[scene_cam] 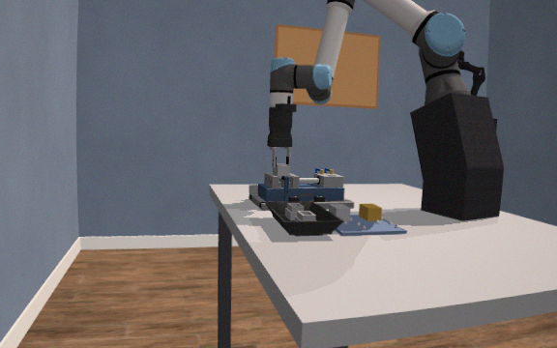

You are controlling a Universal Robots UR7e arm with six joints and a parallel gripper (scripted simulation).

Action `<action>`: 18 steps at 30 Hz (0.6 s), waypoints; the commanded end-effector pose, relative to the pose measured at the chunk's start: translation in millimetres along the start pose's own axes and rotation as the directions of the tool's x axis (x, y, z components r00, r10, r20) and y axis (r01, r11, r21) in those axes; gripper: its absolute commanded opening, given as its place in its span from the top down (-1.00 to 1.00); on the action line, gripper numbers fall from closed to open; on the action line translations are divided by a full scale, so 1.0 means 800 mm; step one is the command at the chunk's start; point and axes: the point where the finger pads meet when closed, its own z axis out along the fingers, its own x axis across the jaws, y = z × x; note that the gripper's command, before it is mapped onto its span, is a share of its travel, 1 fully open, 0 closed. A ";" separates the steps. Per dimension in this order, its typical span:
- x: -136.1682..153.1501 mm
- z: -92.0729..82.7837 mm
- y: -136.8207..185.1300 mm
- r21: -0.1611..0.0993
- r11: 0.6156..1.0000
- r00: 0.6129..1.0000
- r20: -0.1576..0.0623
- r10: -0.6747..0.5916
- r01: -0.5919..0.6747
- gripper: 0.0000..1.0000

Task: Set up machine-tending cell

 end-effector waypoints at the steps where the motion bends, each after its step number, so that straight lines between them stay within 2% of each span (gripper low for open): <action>1: 0.001 0.002 0.000 -0.001 1.000 1.000 -0.001 0.000 0.000 1.00; 18: 0.001 0.008 0.000 -0.001 1.000 1.000 -0.001 0.000 0.000 1.00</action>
